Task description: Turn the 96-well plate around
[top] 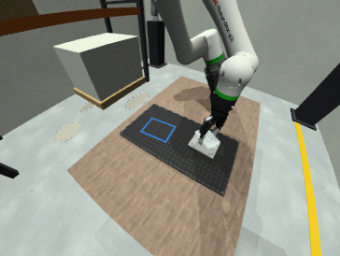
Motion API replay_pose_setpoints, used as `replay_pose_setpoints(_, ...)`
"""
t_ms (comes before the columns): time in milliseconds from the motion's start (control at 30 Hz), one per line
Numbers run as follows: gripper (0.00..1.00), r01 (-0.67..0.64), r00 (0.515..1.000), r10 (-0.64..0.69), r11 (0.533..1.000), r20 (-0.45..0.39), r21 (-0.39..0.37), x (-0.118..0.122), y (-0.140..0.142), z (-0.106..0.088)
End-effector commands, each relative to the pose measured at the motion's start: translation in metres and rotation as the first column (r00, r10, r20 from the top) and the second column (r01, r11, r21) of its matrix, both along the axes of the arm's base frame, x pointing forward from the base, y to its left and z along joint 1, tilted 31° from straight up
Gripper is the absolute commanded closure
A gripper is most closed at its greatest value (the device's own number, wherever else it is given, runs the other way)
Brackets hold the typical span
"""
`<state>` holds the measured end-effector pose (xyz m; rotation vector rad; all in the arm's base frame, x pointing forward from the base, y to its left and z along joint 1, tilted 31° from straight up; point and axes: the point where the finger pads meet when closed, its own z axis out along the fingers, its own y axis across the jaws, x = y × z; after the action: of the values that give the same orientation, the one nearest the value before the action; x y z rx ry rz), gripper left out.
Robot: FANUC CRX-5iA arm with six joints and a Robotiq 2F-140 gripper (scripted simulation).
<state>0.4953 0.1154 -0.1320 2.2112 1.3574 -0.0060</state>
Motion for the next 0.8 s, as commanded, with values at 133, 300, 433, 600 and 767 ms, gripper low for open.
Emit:
replay_pose_setpoints(133,1.00,-0.235,0.962,0.224,0.971,-0.156,-0.052,0.0000,0.0002,0.0001)
replay_pose_setpoints(300,1.00,-0.376,0.906,0.351,0.924,-0.237,-0.067,0.0000,0.0003,0.0001)
replay_pose_setpoints(433,1.00,-0.425,0.880,0.393,0.903,-0.267,-0.070,0.0000,0.0003,0.0001)
replay_pose_setpoints(600,1.00,-0.425,0.880,0.393,0.903,-0.267,-0.070,-0.0001,0.0003,0.0001)
replay_pose_setpoints(767,1.00,-0.425,0.880,0.393,0.903,-0.267,-0.070,0.0000,0.0003,0.0001)
